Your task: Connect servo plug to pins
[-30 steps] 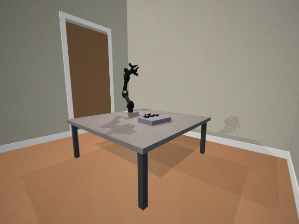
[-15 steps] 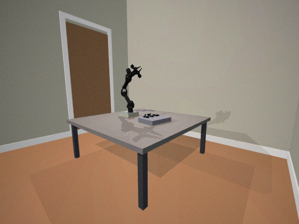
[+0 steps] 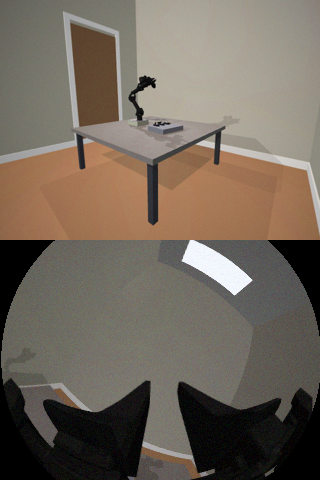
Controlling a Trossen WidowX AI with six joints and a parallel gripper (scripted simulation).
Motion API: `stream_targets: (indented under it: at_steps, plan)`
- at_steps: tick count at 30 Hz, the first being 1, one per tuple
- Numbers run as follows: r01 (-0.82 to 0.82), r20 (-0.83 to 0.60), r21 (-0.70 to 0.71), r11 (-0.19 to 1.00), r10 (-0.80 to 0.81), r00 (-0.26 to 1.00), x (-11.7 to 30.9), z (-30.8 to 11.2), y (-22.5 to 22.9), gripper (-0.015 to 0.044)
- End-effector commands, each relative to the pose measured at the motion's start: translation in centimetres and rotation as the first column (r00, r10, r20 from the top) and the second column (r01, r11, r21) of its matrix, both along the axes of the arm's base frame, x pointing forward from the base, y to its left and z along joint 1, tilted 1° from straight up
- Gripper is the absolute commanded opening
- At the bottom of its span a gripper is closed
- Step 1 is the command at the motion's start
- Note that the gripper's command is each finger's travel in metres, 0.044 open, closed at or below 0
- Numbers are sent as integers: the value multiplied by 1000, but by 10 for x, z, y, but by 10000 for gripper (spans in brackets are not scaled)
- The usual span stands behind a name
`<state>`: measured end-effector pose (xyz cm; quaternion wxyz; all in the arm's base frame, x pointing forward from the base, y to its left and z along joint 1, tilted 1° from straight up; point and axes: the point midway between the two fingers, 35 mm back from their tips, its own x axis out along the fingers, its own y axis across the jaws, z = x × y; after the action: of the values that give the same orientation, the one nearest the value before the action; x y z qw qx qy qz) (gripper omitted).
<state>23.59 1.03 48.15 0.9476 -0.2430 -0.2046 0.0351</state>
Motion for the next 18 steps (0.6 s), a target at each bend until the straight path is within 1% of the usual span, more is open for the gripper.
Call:
stream_targets:
  at_steps: [1,8,15,18]
  plan:
    - [3,-79,109,994,5,997,23,-29,-5,115]
    - [45,-212,295,955,19,977,55,-85,-9,115]
    - [128,-334,447,885,32,942,77,-147,-10,115]
    - [137,-366,480,866,56,929,83,-151,-8,115]
